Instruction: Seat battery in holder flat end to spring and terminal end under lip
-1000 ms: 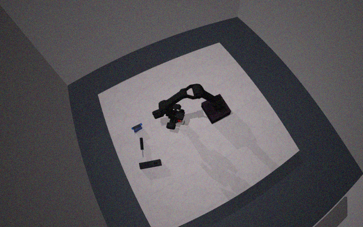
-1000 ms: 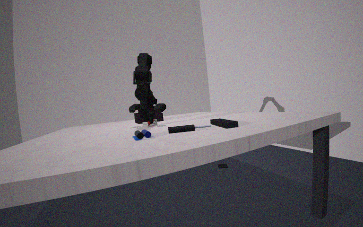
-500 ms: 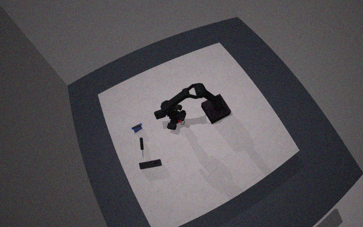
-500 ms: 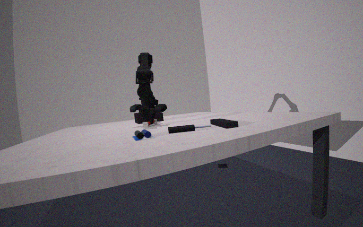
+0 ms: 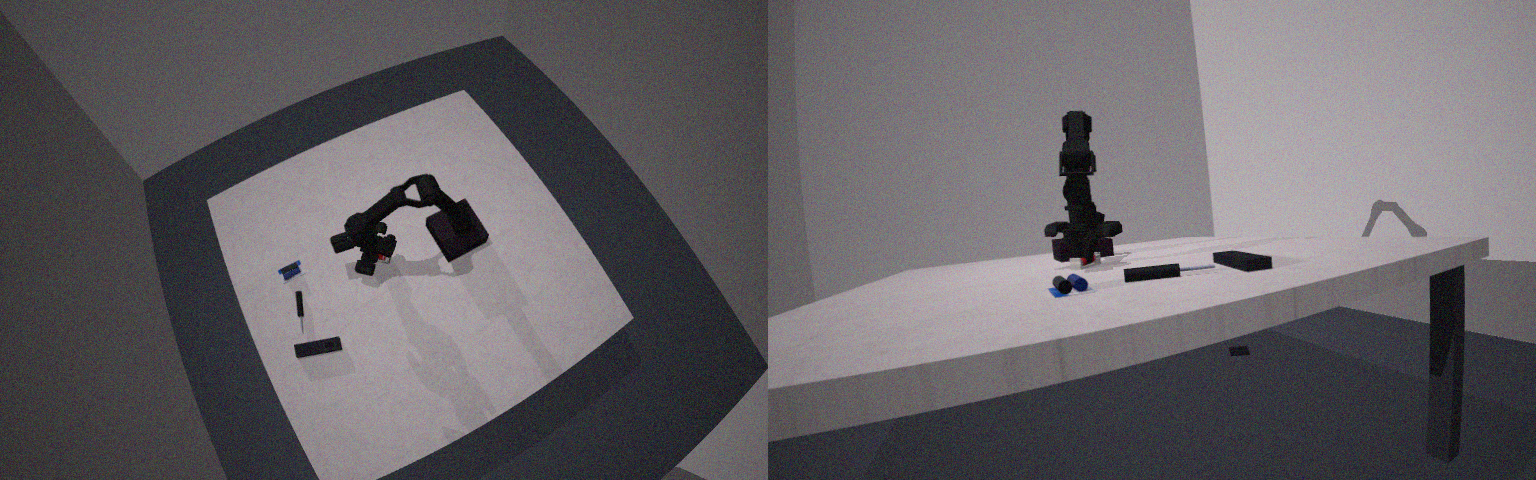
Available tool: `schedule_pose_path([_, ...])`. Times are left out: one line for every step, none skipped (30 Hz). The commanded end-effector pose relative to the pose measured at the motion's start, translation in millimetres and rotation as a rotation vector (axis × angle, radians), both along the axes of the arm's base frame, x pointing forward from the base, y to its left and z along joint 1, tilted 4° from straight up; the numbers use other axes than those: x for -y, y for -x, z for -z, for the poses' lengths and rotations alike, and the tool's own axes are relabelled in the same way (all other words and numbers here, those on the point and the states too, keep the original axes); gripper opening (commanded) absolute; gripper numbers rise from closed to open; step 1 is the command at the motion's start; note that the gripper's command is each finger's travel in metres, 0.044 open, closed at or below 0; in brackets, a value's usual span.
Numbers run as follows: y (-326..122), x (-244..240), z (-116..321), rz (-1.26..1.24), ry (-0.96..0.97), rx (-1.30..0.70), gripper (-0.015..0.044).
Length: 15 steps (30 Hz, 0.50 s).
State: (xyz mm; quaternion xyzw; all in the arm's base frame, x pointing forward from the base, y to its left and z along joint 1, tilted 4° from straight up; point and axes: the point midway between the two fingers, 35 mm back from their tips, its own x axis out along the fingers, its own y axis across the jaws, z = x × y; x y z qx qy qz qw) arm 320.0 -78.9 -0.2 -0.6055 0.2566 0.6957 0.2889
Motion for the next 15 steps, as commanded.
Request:
schedule_pose_path([-3.5,4.7,-0.5,0.011,0.034,0.029,0.006])
schedule_pose_path([-3.4,4.7,-0.4,0.012,0.037,0.034,0.006])
schedule_pose_path([-3.3,4.6,-0.3,0.013,0.041,0.038,0.006])
schedule_pose_path([-3.3,4.6,-0.3,0.013,0.041,0.038,0.006])
schedule_pose_path([-3.3,4.6,-0.3,0.013,0.041,0.038,0.006])
schedule_pose_path([-3.3,4.6,-0.3,0.013,0.041,0.038,0.006])
schedule_pose_path([-3.3,4.6,-0.3,0.013,0.041,0.038,0.006])
schedule_pose_path([-3.3,4.6,-0.3,0.013,0.041,0.038,0.006])
schedule_pose_path([-3.3,4.6,-0.3,0.013,0.041,0.038,0.006])
schedule_pose_path([-3.3,4.6,-0.3,0.013,0.041,0.038,0.006])
schedule_pose_path([-3.3,4.6,-0.3,0.013,0.041,0.038,0.006])
schedule_pose_path([-3.3,4.6,-0.3,0.013,0.041,0.038,0.006])
schedule_pose_path([-3.3,4.6,-0.3,0.013,0.041,0.038,0.006])
schedule_pose_path([-3.2,4.5,-0.3,0.013,0.041,0.038,0.006])
schedule_pose_path([-2.9,4.2,-0.3,0.014,0.041,0.038,0.006])
